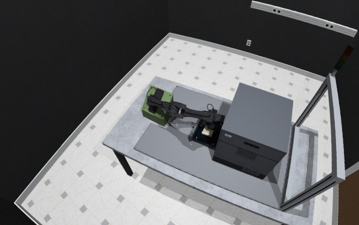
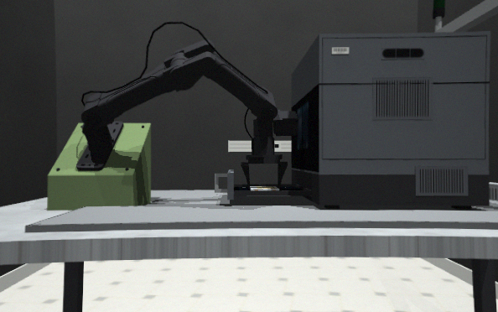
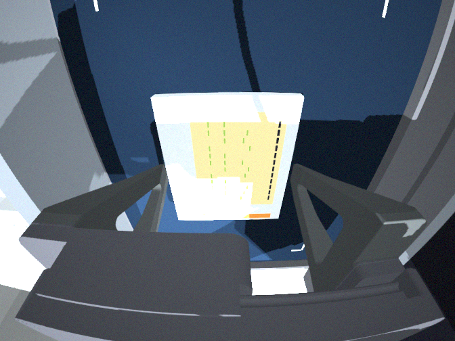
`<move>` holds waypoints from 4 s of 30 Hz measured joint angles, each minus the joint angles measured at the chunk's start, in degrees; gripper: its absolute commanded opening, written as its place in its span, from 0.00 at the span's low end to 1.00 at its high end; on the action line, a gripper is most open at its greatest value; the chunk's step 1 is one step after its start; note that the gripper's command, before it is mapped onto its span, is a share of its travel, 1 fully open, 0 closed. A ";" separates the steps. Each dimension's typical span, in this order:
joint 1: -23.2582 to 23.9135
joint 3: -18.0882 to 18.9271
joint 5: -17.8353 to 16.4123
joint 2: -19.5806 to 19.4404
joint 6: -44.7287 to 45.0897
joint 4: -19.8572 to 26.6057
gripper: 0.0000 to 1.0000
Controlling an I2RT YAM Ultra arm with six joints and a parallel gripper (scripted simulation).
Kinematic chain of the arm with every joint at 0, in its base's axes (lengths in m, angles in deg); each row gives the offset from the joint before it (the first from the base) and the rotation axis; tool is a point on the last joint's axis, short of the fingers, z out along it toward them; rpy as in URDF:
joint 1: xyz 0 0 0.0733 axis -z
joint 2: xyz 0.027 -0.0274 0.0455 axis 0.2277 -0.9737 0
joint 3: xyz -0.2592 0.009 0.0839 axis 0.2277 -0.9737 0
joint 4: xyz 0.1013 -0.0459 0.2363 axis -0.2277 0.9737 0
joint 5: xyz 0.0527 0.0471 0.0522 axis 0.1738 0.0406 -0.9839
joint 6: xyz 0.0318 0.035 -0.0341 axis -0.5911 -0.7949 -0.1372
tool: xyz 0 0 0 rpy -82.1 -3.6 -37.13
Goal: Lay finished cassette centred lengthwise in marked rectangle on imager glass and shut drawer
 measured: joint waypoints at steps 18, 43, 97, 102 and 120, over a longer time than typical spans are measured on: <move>0.00 0.81 0.00 -0.35 0.33 -0.35 0.91; 0.00 0.50 0.00 -0.02 -0.02 -0.17 0.91; -5.03 6.73 -0.13 2.62 -6.82 12.66 0.91; -5.46 7.23 -0.22 2.62 -7.28 13.62 0.91; -5.49 7.34 -0.26 2.62 -7.52 14.32 0.91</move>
